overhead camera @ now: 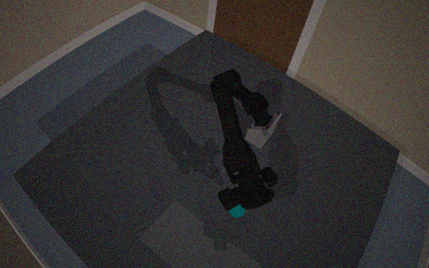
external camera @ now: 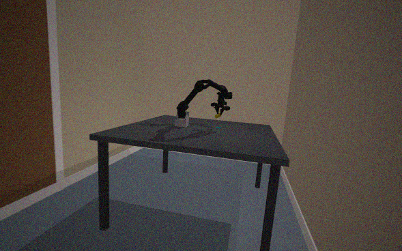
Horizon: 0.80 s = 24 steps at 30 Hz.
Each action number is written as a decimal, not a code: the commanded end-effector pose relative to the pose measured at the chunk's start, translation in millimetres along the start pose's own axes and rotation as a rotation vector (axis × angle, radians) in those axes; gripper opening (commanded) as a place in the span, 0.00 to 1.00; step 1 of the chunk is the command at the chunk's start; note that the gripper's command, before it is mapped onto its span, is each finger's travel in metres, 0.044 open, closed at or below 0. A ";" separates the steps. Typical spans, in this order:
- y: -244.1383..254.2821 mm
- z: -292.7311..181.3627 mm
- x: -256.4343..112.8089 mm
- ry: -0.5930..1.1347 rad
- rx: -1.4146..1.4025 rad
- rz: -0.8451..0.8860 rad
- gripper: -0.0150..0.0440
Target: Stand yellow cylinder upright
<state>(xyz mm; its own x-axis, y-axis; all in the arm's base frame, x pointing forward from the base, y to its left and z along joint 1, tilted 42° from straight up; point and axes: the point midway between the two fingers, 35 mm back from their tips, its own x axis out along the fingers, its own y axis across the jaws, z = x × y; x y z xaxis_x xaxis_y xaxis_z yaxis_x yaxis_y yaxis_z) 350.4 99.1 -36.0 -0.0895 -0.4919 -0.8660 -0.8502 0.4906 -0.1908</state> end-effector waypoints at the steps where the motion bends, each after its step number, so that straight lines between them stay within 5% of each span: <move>1: -0.3 0.2 -1.1 -0.035 0.002 0.015 0.43; 24: 0.3 2.6 10.4 -0.189 0.016 0.095 0.43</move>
<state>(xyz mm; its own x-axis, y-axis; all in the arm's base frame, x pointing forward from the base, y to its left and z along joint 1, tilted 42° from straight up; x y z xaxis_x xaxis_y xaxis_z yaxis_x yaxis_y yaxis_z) 349.6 95.0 -48.3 -0.0797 -0.3285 -0.9411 -0.8338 0.5394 -0.1177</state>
